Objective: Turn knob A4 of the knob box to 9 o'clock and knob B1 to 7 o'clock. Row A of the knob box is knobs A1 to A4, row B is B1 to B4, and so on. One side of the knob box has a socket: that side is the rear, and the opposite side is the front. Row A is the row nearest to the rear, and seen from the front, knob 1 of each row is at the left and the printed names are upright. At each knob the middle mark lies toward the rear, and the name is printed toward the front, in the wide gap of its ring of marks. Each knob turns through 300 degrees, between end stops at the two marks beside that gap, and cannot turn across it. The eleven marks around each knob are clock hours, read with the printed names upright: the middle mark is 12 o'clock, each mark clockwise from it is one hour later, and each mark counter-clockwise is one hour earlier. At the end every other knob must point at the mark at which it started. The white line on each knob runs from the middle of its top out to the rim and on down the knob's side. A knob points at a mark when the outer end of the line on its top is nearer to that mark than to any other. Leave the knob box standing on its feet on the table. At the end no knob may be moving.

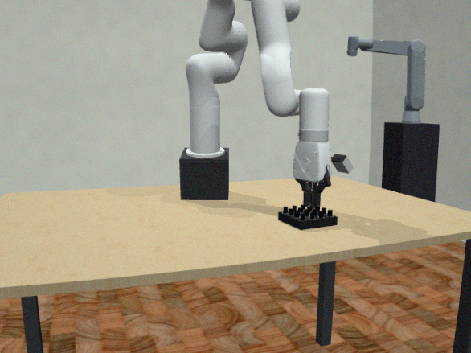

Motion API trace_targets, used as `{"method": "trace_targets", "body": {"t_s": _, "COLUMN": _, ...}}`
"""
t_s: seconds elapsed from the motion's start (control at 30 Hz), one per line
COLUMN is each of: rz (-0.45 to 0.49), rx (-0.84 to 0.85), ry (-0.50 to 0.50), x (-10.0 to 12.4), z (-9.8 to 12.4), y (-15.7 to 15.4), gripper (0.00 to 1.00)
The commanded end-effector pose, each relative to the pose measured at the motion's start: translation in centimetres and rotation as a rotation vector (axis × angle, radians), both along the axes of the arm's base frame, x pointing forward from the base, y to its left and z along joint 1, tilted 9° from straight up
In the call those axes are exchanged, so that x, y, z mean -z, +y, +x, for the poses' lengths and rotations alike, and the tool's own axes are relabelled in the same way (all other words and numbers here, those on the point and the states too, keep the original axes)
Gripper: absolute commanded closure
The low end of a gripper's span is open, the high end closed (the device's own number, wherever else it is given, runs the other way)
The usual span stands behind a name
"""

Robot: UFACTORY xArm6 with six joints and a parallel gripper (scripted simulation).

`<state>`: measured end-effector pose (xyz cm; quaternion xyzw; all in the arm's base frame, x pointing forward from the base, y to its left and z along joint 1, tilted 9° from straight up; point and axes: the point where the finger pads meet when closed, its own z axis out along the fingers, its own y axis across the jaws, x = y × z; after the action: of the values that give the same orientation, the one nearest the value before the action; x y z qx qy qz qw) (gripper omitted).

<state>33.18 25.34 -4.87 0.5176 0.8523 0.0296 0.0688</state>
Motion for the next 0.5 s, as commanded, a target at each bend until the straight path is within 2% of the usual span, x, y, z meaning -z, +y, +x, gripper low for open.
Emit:
{"method": "trace_targets", "body": {"t_s": 0.0, "rz": 0.002, "rx": 0.0, "ry": -0.003, "x": -0.2, "z": 0.1, "y": 0.1, "gripper": 0.81}}
{"method": "trace_targets", "body": {"t_s": 0.47, "rz": 0.002, "rx": 0.0, "ry": -0.003, "x": -2.8, "z": -0.3, "y": 0.1, "gripper": 0.81}}
